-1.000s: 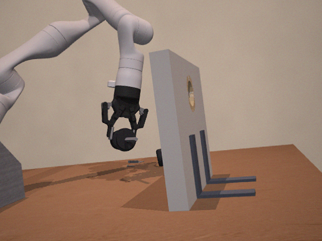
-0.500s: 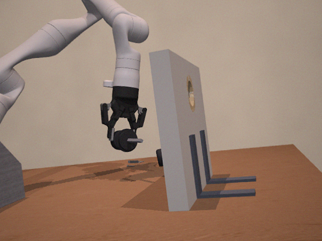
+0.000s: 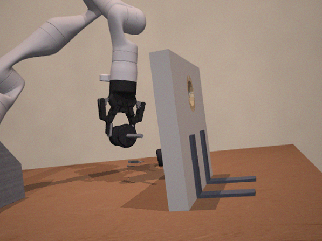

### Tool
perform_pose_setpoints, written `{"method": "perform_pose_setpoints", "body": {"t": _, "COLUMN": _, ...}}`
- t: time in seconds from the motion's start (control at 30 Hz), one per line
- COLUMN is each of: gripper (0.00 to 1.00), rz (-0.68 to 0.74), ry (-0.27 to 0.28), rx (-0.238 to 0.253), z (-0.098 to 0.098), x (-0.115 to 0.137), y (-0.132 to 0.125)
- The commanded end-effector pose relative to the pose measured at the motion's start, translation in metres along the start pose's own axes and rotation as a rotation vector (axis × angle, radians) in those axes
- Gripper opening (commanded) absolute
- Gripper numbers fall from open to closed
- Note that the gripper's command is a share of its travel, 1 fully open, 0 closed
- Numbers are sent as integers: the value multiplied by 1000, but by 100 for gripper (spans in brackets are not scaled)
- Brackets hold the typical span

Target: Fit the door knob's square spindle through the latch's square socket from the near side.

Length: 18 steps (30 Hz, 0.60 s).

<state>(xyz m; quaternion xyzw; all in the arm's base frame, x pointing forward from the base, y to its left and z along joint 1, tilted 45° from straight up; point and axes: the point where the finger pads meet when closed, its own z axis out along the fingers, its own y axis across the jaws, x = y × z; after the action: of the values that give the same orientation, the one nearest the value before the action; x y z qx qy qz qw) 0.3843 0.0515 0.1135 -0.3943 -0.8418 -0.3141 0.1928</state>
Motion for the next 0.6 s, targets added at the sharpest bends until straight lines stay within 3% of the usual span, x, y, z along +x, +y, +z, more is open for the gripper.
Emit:
{"method": "perform_pose_setpoints", "body": {"t": 0.0, "gripper": 63, "rz": -3, "ry": 1, "rx": -5, "z": -1, "x": -1, "y": -1}}
{"method": "perform_pose_setpoints", "body": {"t": 0.57, "gripper": 63, "rz": -127, "ry": 13, "rx": -85, "z": -6, "x": -13, "y": -8}}
